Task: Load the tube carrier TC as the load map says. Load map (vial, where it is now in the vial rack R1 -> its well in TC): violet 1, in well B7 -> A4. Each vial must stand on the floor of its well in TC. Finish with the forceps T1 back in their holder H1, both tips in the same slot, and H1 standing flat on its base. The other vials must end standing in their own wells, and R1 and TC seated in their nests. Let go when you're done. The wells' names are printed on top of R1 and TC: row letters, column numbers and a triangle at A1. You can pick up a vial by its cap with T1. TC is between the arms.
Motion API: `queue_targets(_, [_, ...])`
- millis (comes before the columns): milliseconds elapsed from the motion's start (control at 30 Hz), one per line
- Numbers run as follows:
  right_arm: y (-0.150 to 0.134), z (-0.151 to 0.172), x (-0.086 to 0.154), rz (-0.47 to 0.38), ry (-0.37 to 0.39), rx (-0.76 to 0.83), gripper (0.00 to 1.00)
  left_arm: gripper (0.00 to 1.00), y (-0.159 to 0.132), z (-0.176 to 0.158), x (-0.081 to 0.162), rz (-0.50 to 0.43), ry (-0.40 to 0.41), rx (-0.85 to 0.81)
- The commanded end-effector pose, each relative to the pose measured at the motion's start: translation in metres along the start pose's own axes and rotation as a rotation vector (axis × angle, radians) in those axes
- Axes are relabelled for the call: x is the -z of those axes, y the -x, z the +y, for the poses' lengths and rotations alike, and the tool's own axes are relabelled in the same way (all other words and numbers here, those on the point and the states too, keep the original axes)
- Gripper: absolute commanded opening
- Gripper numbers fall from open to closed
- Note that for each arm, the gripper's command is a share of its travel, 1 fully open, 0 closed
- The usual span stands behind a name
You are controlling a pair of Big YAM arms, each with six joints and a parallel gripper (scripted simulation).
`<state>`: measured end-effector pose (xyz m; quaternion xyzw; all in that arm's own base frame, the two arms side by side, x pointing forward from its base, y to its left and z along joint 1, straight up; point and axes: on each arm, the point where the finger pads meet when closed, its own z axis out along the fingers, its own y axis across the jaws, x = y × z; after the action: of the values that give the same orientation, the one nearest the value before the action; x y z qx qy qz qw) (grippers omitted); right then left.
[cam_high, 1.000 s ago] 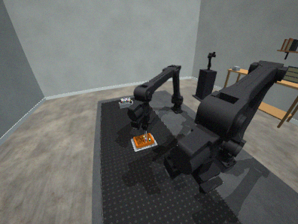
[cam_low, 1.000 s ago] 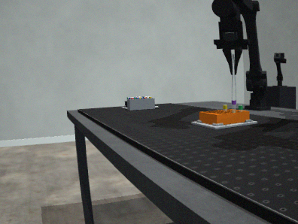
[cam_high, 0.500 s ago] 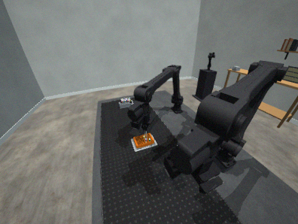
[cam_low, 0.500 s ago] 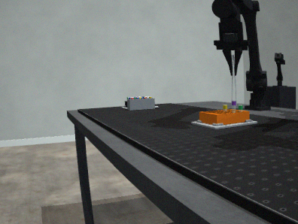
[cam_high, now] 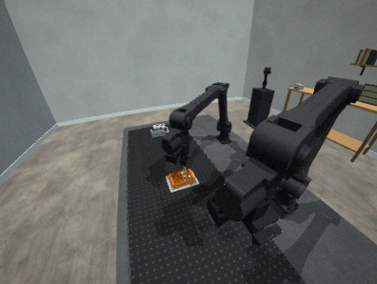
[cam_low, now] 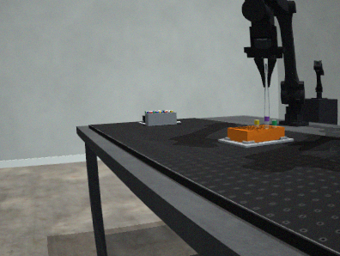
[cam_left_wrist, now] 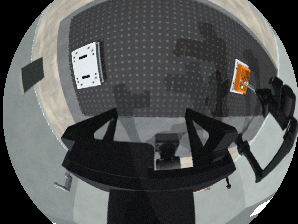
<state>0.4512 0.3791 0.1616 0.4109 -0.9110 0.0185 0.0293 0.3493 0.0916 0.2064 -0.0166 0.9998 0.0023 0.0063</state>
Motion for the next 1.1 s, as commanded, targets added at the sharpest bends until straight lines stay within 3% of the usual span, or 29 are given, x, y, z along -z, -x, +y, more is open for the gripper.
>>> queue_targets(0, [0.002, -0.008, 0.016, -0.044, -0.008, -0.002, 0.09, 1.00, -0.001, -0.004, -0.008, 0.027, -0.009, -0.020])
queue_targets(633, [0.002, -0.008, 0.008, -0.034, -0.006, -0.002, 0.09, 1.00, -0.001, -0.004, -0.008, 0.027, -0.009, -0.020])
queue_targets(767, [0.007, -0.009, 0.015, -0.053, -0.009, -0.002, 0.09, 1.00, -0.001, -0.004, -0.008, 0.027, -0.009, -0.020])
queue_targets(1067, [0.003, -0.008, 0.004, -0.032, -0.006, -0.002, 0.09, 1.00, -0.001, -0.004, -0.008, 0.027, -0.009, -0.020])
